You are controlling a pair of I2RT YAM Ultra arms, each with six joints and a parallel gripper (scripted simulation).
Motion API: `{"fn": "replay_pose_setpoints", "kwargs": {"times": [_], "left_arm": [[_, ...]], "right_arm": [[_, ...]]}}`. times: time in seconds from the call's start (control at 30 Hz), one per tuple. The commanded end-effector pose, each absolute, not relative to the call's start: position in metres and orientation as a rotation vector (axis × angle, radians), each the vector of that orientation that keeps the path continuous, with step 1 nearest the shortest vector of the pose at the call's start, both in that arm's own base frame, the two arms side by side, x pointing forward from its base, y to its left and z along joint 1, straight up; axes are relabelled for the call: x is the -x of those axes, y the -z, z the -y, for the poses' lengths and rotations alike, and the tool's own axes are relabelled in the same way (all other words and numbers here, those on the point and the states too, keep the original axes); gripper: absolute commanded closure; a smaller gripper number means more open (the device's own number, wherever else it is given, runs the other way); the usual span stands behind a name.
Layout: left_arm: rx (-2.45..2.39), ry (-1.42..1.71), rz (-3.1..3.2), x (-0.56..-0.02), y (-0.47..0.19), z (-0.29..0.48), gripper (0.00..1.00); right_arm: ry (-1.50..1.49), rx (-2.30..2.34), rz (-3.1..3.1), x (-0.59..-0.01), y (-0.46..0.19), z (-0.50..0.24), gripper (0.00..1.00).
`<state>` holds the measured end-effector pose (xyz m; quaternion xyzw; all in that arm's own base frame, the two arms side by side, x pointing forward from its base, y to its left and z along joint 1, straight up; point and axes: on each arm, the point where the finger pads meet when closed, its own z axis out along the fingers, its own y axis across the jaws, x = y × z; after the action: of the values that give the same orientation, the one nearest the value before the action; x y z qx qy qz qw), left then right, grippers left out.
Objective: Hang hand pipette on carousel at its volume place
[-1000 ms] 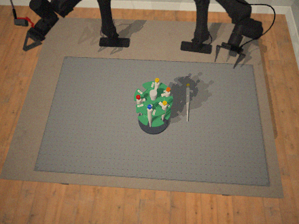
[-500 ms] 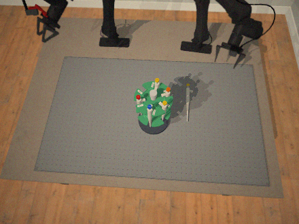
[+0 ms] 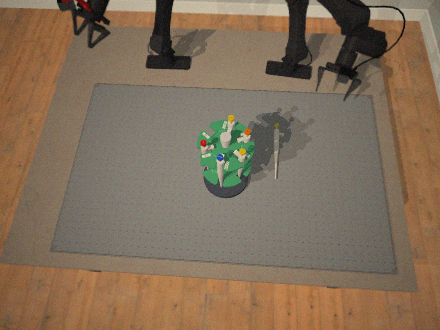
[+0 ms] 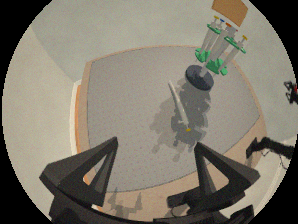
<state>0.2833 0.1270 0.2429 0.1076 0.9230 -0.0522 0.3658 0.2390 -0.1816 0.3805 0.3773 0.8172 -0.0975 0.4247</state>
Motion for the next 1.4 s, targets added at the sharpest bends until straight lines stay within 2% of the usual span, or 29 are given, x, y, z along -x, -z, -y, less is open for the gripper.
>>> {"fn": "replay_pose_setpoints", "kwargs": {"times": [0.0, 0.37, 0.47, 0.5, 0.9, 1.37], "left_arm": [[-0.286, 0.108, -2.335, -0.288, -0.253, -0.132, 0.00], [-0.286, 0.108, -2.335, -0.288, -0.253, -0.132, 0.00], [-0.286, 0.108, -2.335, -0.288, -0.253, -0.132, 0.00], [-0.286, 0.108, -2.335, -0.288, -0.253, -0.132, 0.00], [-0.286, 0.108, -2.335, -0.288, -0.253, -0.132, 0.00], [-0.286, 0.108, -2.335, -0.288, -0.253, -0.132, 0.00]], "right_arm": [[0.260, -0.843, -2.176, -0.213, -0.381, 0.154, 0.00], [0.295, -0.742, -2.302, -0.156, -0.372, 0.113, 0.00], [0.310, -0.817, -2.310, -0.155, -0.367, 0.126, 0.00], [0.262, -0.793, -2.386, -0.162, -0.347, 0.125, 0.00], [0.056, -0.237, -2.481, -0.241, -0.303, 0.121, 0.00], [-0.135, 0.266, -2.387, -0.295, -0.249, 0.108, 0.00]]}}
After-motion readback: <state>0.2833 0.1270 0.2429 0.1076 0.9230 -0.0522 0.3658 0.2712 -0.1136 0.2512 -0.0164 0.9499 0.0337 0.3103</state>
